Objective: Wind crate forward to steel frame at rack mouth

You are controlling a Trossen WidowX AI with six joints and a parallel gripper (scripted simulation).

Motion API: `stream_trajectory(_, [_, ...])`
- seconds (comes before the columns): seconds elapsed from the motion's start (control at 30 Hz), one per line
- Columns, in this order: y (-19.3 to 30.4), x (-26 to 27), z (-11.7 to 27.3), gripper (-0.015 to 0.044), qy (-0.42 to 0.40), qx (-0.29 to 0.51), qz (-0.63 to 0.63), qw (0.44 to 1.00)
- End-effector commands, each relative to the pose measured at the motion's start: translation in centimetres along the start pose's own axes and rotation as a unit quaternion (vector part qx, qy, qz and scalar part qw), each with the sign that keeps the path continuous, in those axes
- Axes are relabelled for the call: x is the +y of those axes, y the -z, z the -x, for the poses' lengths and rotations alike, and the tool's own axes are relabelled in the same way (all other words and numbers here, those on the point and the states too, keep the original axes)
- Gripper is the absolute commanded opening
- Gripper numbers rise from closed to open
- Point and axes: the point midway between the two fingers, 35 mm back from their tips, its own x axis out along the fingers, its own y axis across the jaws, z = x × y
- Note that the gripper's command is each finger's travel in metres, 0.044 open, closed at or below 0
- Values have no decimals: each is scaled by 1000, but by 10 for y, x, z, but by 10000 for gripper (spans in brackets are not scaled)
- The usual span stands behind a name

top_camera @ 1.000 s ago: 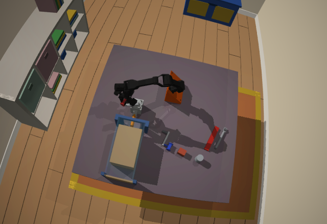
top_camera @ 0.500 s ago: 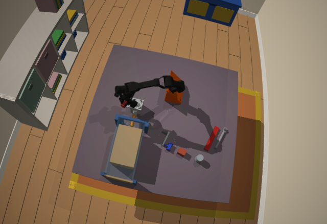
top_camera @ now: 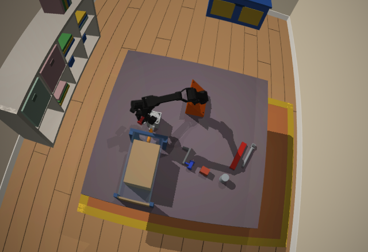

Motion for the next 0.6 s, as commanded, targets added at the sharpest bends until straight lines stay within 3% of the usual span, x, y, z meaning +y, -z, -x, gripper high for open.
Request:
stream_trajectory(0.0, [5, -18, -3, 0, 18, 3, 0, 1000])
stream_trajectory(0.57, [8, -41, -4, 0, 19, 3, -1, 1000])
